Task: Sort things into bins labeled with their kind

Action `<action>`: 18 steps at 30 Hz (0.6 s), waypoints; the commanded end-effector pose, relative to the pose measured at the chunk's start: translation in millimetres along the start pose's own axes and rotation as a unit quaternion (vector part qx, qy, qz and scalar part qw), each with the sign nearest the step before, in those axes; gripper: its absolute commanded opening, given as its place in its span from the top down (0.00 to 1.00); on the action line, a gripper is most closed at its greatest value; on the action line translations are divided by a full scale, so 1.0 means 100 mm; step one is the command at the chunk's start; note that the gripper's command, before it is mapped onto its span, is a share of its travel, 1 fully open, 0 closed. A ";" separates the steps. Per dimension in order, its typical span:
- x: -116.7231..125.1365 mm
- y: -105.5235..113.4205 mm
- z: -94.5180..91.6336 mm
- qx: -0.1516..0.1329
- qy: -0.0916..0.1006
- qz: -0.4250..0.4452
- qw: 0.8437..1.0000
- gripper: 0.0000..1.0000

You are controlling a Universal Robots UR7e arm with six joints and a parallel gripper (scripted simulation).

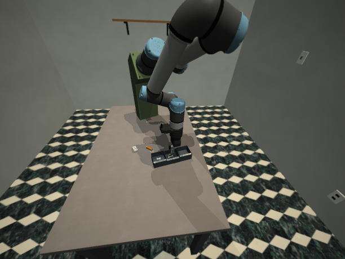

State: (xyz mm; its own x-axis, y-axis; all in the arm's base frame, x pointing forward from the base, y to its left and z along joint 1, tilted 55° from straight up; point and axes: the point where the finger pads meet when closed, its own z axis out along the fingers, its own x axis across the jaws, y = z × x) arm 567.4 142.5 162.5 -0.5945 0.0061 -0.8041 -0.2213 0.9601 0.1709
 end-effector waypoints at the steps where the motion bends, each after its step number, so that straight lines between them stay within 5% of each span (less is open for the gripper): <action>1: 0.00 0.00 -0.03 0.000 0.000 0.000 1.000 0.36; 5: 0.00 0.00 -0.03 0.000 0.000 0.000 1.000 0.36; 18: 0.63 -0.66 -0.07 0.001 0.001 0.207 0.978 0.40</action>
State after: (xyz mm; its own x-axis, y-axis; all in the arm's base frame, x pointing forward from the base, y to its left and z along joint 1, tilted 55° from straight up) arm 548.5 102.7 127.6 -0.6393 0.2772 -0.7172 -0.0386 0.9200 0.3899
